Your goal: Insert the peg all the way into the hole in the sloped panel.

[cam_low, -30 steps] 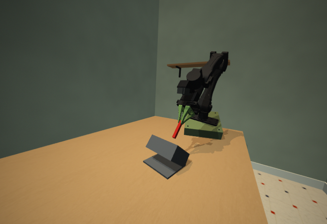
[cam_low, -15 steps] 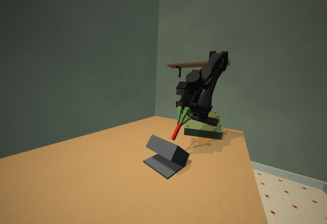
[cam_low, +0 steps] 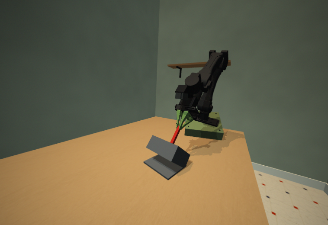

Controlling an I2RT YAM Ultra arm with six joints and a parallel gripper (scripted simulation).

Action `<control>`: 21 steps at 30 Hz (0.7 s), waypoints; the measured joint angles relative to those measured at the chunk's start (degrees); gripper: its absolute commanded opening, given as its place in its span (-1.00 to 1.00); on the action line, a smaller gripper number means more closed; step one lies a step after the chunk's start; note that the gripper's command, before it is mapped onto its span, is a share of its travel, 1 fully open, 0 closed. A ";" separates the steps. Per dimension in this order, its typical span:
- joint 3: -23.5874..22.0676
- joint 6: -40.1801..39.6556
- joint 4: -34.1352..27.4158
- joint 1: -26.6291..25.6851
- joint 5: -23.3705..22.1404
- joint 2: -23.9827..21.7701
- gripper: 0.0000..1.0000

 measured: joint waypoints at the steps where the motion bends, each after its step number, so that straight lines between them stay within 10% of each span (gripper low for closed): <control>1: 0.00 0.00 0.13 0.00 0.00 0.04 -1.00; 21: 0.02 0.07 4.66 0.00 0.13 4.70 -1.00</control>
